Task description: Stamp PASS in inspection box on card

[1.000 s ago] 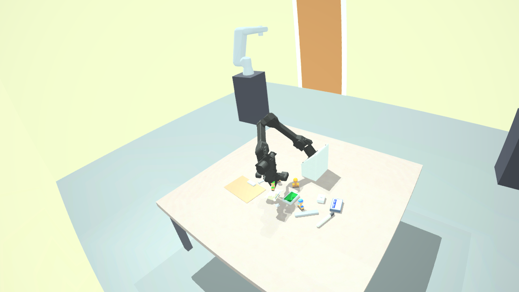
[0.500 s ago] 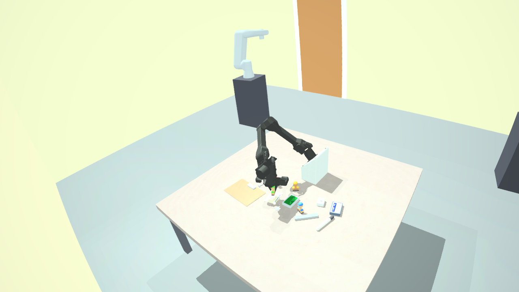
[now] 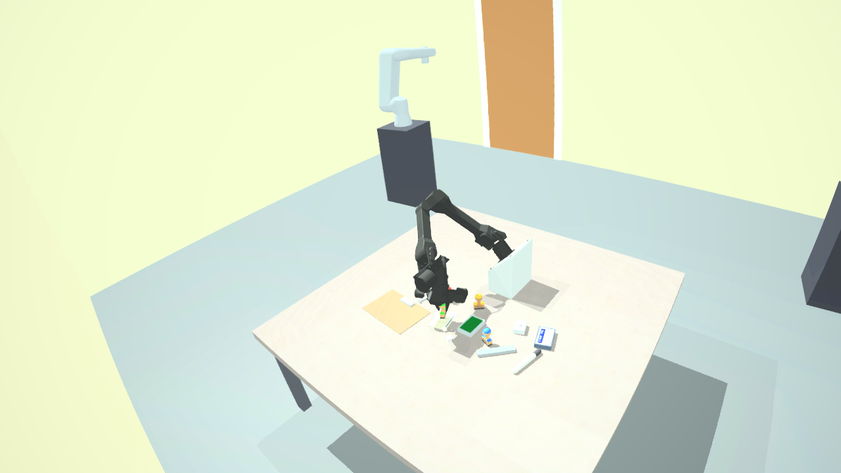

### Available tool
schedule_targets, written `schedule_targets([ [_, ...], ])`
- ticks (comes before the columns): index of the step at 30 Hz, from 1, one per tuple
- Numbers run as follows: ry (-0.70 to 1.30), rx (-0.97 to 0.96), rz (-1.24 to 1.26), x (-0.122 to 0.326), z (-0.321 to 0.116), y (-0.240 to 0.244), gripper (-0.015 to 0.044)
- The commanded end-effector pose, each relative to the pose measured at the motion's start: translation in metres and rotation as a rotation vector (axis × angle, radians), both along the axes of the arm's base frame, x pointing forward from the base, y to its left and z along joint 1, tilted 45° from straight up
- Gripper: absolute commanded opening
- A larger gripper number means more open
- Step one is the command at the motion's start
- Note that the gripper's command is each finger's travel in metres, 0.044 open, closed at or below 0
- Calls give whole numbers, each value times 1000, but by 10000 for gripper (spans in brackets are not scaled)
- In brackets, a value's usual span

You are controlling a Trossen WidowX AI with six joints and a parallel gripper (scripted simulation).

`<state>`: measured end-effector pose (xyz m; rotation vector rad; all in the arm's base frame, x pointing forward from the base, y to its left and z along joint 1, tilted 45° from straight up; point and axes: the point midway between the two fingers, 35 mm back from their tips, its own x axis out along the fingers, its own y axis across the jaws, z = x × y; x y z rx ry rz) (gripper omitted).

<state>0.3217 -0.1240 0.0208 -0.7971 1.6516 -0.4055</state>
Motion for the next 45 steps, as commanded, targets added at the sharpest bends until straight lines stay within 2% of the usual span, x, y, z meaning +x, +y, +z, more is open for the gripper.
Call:
schedule_targets([
  [1, 6, -3, 6, -1, -2, -2, 0],
  [45, 4, -4, 8, -3, -13, -14, 0],
])
